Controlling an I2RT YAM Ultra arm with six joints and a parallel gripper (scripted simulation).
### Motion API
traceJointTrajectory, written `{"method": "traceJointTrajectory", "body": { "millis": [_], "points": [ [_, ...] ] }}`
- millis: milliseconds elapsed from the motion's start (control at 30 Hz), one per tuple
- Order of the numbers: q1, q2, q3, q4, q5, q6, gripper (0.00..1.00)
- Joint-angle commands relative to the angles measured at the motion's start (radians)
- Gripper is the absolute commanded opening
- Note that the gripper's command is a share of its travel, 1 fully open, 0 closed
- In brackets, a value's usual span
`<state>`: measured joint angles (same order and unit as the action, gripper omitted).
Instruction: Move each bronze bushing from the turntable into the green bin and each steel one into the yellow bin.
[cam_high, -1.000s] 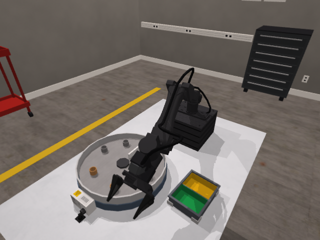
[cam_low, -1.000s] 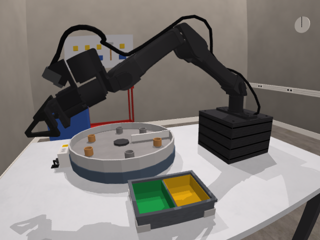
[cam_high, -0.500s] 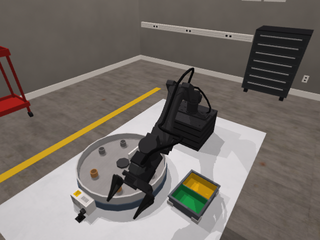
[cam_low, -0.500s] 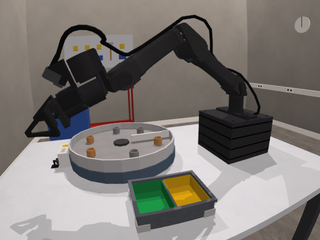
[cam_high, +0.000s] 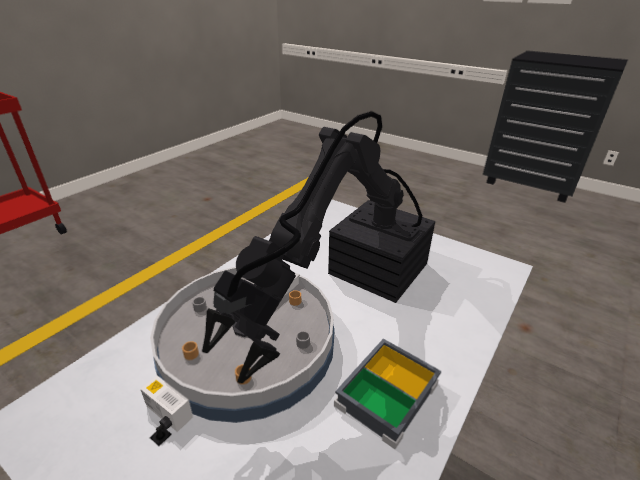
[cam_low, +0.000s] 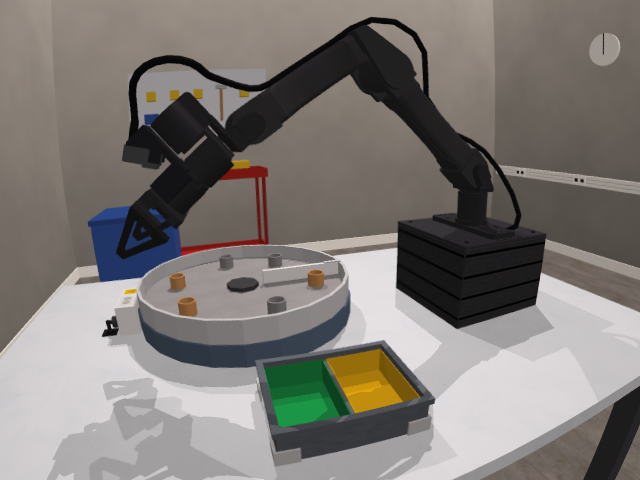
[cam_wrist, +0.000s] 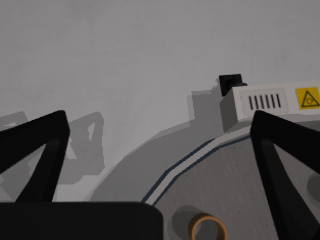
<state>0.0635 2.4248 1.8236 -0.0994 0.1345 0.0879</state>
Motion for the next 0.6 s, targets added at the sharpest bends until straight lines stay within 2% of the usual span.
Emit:
{"method": "traceJointTrajectory", "body": {
  "millis": [0,33,67,100,167,200,267,300,367,400,433,467,567],
  "points": [
    [0.000,-0.054,-0.015,-0.088,-0.025,0.050,1.00],
    [-0.031,-0.106,-0.062,-0.173,-0.034,0.091,1.00],
    [-0.032,-0.109,-0.062,-0.179,-0.037,0.091,1.00],
    [-0.059,-0.151,-0.104,-0.249,-0.040,0.137,1.00],
    [-0.063,-0.164,-0.113,-0.265,-0.049,0.136,1.00],
    [-0.089,-0.208,-0.156,-0.338,-0.052,0.184,1.00],
    [-0.093,-0.219,-0.163,-0.353,-0.061,0.181,1.00],
    [-0.118,-0.262,-0.205,-0.426,-0.065,0.229,1.00],
    [-0.124,-0.271,-0.212,-0.441,-0.073,0.225,1.00],
    [-0.148,-0.313,-0.252,-0.513,-0.078,0.272,1.00],
    [-0.152,-0.318,-0.255,-0.520,-0.082,0.270,1.00],
    [-0.174,-0.357,-0.293,-0.588,-0.087,0.314,1.00],
    [-0.178,-0.363,-0.297,-0.597,-0.092,0.311,1.00]
  ]
}}
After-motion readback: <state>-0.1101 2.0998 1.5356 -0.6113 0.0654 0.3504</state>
